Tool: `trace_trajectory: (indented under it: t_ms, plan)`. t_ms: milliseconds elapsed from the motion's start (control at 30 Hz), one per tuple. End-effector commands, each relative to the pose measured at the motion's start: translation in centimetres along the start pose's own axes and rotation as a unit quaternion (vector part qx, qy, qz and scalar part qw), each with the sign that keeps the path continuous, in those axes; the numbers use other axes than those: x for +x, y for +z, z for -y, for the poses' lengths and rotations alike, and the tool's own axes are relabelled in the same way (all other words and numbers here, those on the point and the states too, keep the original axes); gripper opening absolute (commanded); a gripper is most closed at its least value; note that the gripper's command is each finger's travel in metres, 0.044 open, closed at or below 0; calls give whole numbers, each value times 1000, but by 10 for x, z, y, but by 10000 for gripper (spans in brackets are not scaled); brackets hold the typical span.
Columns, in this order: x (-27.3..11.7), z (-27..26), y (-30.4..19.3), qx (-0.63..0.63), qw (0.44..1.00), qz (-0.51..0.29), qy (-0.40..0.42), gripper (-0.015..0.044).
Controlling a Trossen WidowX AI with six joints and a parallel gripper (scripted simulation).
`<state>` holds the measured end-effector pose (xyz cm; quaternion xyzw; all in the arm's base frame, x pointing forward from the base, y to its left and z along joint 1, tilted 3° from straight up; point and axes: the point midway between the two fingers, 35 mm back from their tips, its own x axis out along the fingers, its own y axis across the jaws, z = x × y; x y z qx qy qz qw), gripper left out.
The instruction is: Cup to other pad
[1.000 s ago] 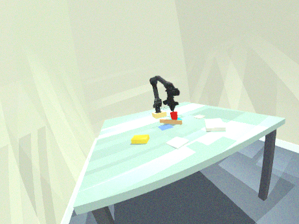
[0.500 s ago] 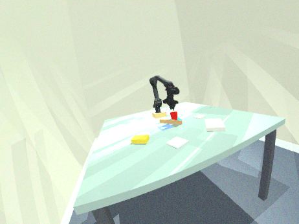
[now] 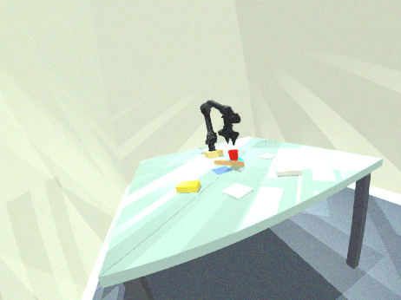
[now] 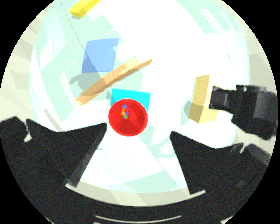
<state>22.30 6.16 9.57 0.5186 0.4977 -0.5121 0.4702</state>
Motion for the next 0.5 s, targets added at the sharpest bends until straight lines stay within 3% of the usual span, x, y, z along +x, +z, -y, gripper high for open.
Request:
trace_trajectory:
  t_ms: [0, 467]
  plan:
    - [-16, 0, 0, -2, 1000, -2, 3, 440]
    - [-38, -2, 0, -1, 1000, -1, 5, 440]
